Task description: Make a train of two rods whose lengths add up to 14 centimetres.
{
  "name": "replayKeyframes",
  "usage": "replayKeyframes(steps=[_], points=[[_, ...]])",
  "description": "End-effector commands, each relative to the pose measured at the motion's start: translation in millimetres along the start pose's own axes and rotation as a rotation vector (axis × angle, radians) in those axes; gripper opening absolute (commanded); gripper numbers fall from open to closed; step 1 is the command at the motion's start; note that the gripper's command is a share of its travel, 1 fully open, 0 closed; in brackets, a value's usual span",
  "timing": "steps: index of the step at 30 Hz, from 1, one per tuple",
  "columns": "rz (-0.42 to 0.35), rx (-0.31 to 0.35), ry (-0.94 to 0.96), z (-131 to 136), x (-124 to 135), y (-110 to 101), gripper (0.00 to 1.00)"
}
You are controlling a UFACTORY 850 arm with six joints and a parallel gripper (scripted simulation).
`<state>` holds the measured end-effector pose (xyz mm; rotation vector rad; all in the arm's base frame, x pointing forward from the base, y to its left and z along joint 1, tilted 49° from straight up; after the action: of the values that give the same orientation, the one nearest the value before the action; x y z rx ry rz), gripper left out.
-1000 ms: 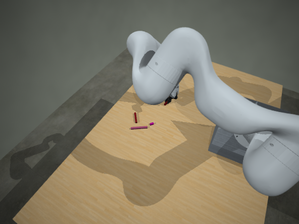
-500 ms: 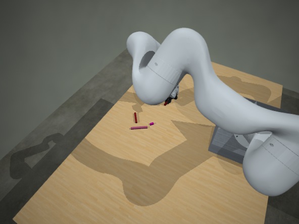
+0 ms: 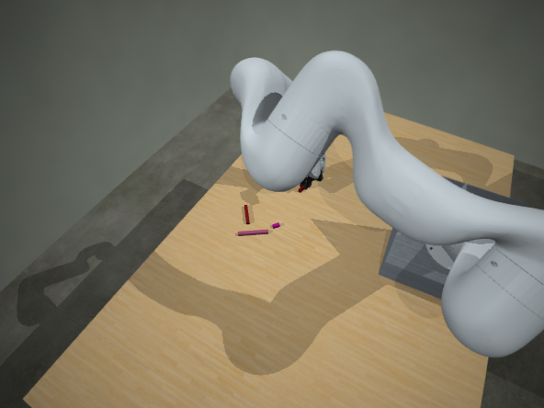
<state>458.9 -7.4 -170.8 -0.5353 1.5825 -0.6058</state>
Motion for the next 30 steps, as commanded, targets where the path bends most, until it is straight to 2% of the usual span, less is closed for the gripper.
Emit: replayKeyframes(steps=[1,8,9,11,12,16,17,19,20,22,23,30], points=[[0.0,0.002,0.0,0.8,0.1,-0.7,0.04],[0.0,0.002,0.0,0.8,0.1,-0.7,0.04],[0.0,0.002,0.0,0.8,0.1,-0.7,0.08],[0.0,0.002,0.0,0.8,0.1,-0.7,0.08],[0.0,0.002,0.0,0.8,0.1,-0.7,0.12],[0.0,0.002,0.0,0.8,0.1,-0.7,0.12],[0.0,0.002,0.0,0.8,0.1,-0.7,0.16],[0.0,0.002,0.0,0.8,0.1,-0.7,0.16],[0.0,0.002,0.0,0.8,0.1,-0.7,0.2],[0.0,0.002,0.0,0.8,0.1,-0.7,0.2],[0.0,0.002,0.0,0.8,0.1,-0.7,0.24],[0.0,0.002,0.0,0.8,0.1,-0.7,0.24]])
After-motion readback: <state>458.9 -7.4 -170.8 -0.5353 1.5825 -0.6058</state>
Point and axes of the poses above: the point where the finger pads meet when closed, its own y axis out along the fingers, its own z axis across the jaws, x = y × z, the point moved 4 cm from there along -y, back along the fingers, and after that the axes turned 7 degrees about -y, right-handed, at the moved point
